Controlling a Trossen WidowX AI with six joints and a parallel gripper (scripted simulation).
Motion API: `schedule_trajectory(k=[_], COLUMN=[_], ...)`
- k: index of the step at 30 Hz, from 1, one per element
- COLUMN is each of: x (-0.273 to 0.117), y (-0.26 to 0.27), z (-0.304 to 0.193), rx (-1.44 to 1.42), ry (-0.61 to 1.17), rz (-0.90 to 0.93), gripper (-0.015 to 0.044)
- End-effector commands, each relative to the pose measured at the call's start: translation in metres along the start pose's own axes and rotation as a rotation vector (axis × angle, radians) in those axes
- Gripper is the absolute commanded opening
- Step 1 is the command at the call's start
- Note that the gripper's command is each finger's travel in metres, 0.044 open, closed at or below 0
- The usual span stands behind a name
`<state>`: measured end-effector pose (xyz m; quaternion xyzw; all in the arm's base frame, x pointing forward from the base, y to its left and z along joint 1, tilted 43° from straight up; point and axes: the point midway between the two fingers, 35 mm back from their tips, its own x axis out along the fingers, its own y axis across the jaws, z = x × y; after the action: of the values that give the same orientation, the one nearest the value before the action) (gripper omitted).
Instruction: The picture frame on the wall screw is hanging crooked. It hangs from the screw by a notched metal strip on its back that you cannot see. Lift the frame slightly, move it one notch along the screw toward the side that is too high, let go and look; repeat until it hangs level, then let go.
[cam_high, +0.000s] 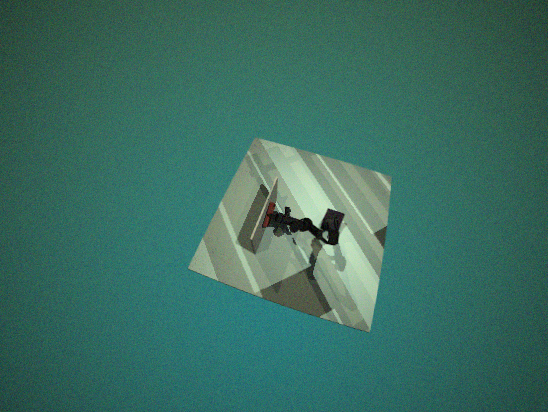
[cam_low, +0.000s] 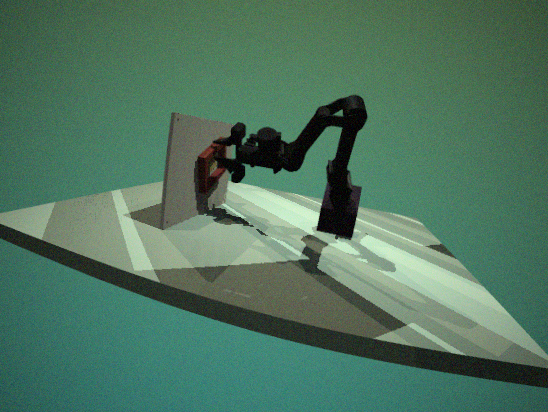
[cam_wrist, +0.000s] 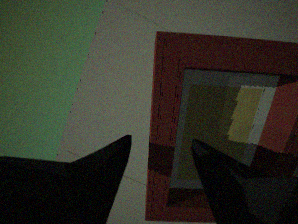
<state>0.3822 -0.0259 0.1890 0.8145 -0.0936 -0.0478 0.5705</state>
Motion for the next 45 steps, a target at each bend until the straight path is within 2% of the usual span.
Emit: schedule_trajectory(k=[1,4,11,18,19,45], x=[0.0005,0.0005,0.0005,0.0005,0.0005,0.0002], y=[0.0007,0.0007,0.0007,0.0007,0.0007,0.0060], z=[-0.0013,-0.0013,-0.0013,-0.0013,-0.0013,-0.0001], rx=[0.005,0.005,0.005,0.005,0.005,0.005], ry=[0.005,0.005,0.005,0.005,0.005,0.005], rz=[0.000,0.000,0.000,0.000,0.000,0.000], gripper=[0.0260,0.0260,0.0076,0.0030,0.0003,0.0000])
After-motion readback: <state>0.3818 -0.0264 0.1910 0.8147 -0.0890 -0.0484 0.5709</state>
